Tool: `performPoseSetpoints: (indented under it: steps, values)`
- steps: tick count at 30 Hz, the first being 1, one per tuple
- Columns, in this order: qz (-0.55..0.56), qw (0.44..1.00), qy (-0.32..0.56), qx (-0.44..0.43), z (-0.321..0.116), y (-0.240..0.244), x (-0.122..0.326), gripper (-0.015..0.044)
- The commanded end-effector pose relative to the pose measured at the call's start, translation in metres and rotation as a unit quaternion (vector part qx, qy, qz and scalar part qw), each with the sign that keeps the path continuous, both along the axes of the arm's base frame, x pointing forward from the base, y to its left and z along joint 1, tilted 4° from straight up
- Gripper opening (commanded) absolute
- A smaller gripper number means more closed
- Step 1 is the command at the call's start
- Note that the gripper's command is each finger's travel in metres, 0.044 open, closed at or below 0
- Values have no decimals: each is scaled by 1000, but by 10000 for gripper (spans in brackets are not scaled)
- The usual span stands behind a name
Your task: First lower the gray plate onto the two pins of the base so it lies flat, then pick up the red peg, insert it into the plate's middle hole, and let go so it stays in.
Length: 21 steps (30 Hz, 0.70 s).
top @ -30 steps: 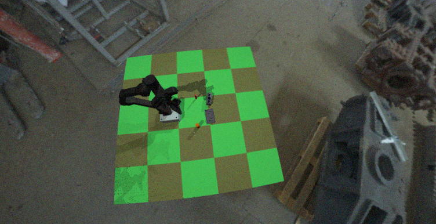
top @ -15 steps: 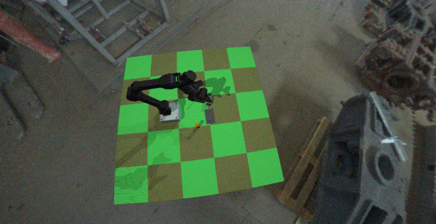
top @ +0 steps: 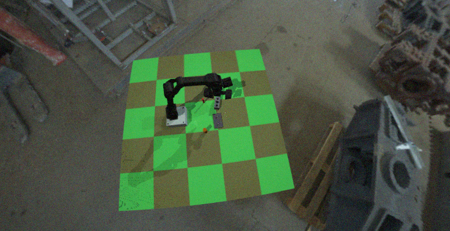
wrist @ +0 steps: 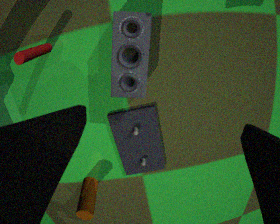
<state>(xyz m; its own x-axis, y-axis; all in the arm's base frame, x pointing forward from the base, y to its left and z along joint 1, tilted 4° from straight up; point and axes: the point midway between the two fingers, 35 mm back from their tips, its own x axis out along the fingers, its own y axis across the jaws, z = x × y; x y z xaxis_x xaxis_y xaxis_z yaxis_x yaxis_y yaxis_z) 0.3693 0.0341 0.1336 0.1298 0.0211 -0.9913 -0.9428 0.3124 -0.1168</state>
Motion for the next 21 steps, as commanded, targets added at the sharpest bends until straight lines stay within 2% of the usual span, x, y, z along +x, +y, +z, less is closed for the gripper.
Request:
performPoseSetpoints:
  steps: [1, 5, 10, 21]
  values:
    - [18, 998, 60, 26, -22, 18, -6, 440]
    - [18, 998, 60, 26, -25, 19, -5, 440]
    - [18, 998, 60, 26, -84, 24, -7, 440]
    - [18, 998, 61, 26, -102, 26, -10, 440]
